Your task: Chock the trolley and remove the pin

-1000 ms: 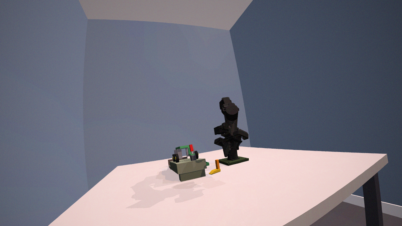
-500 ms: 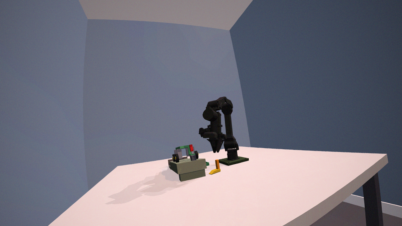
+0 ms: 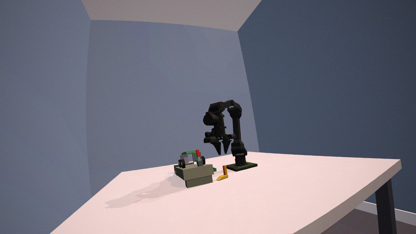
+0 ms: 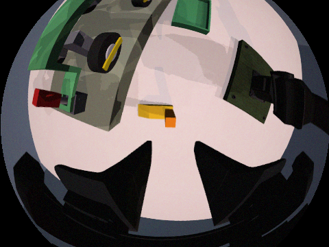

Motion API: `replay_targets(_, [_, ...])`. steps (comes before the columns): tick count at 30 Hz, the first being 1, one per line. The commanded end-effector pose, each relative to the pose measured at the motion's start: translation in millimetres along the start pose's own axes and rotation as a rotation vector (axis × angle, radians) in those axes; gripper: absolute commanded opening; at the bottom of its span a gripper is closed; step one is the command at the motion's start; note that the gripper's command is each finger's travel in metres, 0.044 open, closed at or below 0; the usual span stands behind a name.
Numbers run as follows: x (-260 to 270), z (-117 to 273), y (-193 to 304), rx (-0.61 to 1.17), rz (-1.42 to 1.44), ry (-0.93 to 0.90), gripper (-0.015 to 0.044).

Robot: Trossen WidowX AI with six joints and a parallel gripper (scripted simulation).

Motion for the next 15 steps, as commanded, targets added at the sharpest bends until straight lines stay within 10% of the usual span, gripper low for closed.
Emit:
replay_targets(1, [0,-7,0,0.005,-0.013,0.004,0.0190])
replay_targets(15, [-1,-44,0,0.005,-0.013,0.004,0.0190])
Point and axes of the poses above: the point midway between the two fingers, 35 mm back from their tips, its own z axis back along the fingers, its own x axis across the jaws, y = z × x, the point moved 5 cm from there along z, back along the fingers, and after that the axes turned 9 degrees about z, right-handed, at the moved point
